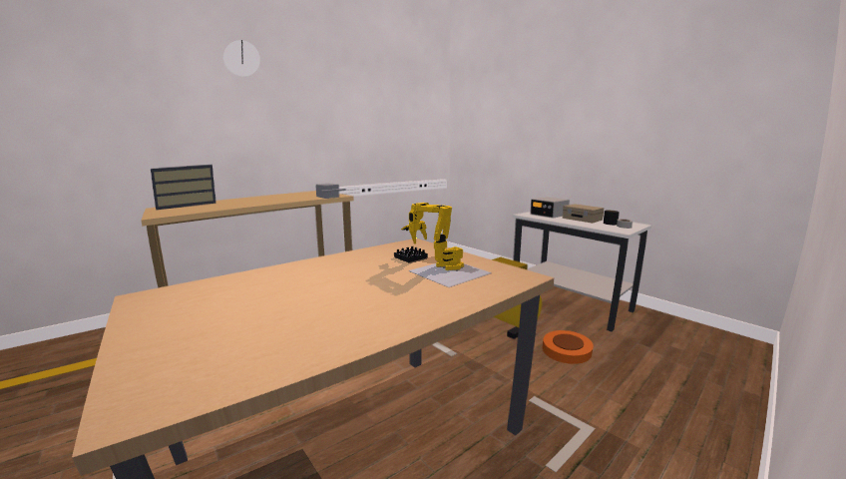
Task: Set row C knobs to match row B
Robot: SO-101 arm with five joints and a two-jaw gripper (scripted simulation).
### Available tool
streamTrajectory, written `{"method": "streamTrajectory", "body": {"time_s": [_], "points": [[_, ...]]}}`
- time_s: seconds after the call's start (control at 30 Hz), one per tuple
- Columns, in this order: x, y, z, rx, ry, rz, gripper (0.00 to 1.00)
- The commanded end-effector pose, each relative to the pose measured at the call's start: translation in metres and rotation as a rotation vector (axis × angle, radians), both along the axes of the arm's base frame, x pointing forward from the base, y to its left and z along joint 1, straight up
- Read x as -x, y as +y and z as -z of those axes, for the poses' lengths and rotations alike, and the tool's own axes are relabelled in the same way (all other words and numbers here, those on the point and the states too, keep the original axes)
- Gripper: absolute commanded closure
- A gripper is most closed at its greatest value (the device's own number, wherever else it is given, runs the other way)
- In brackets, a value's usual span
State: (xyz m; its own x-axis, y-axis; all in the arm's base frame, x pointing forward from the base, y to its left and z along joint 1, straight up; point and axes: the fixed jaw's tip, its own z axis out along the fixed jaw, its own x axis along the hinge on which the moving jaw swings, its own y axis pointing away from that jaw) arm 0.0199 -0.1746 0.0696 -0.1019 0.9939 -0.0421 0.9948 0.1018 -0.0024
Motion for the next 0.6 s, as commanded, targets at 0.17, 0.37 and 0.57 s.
{"method": "streamTrajectory", "body": {"time_s": [0.17,0.37,0.57], "points": [[0.0003,0.0062,0.0053,-0.047,0.002,-0.009,0.60],[0.0004,0.0065,0.0053,-0.047,0.003,-0.045,0.61],[0.0006,0.0068,0.0053,-0.047,0.004,-0.090,0.61]]}}
